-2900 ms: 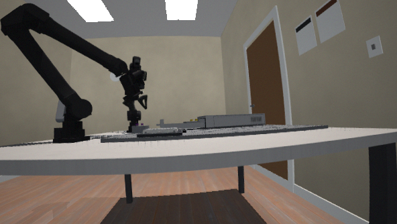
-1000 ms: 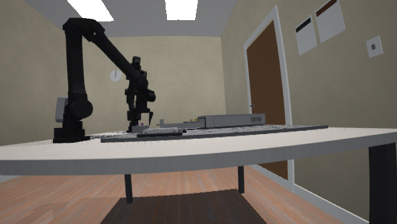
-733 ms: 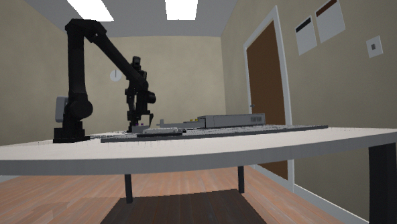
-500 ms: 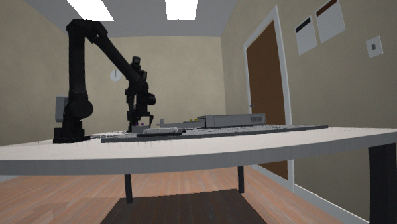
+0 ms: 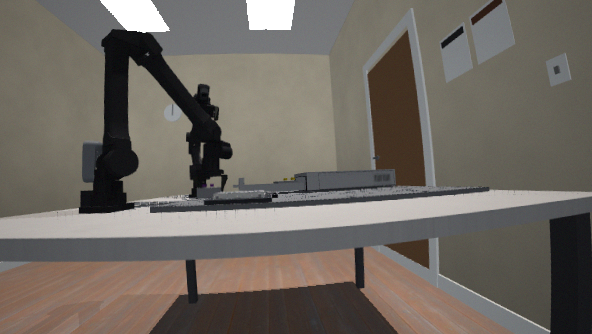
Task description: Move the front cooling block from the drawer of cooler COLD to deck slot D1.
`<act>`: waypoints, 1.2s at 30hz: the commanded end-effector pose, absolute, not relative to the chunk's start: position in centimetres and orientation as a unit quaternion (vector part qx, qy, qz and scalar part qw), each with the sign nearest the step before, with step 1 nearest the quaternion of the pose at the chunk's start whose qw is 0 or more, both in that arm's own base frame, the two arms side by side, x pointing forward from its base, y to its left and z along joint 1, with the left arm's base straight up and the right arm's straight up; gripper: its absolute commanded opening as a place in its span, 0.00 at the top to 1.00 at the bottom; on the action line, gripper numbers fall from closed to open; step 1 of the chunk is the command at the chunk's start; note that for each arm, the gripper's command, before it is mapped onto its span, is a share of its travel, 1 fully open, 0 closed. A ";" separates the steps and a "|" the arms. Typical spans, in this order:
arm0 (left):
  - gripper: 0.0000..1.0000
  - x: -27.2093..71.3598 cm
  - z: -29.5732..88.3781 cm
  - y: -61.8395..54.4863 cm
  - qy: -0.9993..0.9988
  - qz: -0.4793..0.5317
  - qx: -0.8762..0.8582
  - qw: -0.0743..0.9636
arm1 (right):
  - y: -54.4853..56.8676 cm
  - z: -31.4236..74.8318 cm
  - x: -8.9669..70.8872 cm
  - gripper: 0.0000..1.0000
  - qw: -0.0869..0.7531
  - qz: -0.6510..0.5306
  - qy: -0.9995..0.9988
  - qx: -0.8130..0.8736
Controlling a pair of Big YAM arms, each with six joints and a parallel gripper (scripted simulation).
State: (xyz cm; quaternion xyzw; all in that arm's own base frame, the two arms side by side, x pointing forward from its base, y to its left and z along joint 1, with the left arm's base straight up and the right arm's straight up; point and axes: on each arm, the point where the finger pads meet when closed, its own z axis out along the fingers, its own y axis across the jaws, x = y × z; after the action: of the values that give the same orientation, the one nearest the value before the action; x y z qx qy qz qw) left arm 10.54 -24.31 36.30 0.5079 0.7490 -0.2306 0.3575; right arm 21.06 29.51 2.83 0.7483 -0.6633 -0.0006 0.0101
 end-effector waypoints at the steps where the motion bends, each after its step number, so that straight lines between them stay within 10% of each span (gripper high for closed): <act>1: 0.00 10.6 37.4 -24.4 0.747 -0.236 0.503 0.366 | 30.7 4.3 21.8 0.47 -0.021 -0.002 -0.658 0.752; 4: 0.00 10.6 37.4 -24.4 0.747 -0.236 0.503 0.366 | 30.3 4.8 21.5 0.16 -0.016 -0.002 -0.658 0.753; 36: 0.00 10.6 37.4 -24.4 0.747 -0.236 0.503 0.366 | 25.4 14.9 28.0 0.16 -0.064 -0.010 -0.846 0.529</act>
State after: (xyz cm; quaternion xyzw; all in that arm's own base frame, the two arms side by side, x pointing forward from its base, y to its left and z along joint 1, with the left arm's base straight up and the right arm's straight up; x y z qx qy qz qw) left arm 10.55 -24.31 36.30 0.5078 0.7491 -0.2305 0.3576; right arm 21.61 23.82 10.99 0.6464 -0.7630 -0.0034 -0.0035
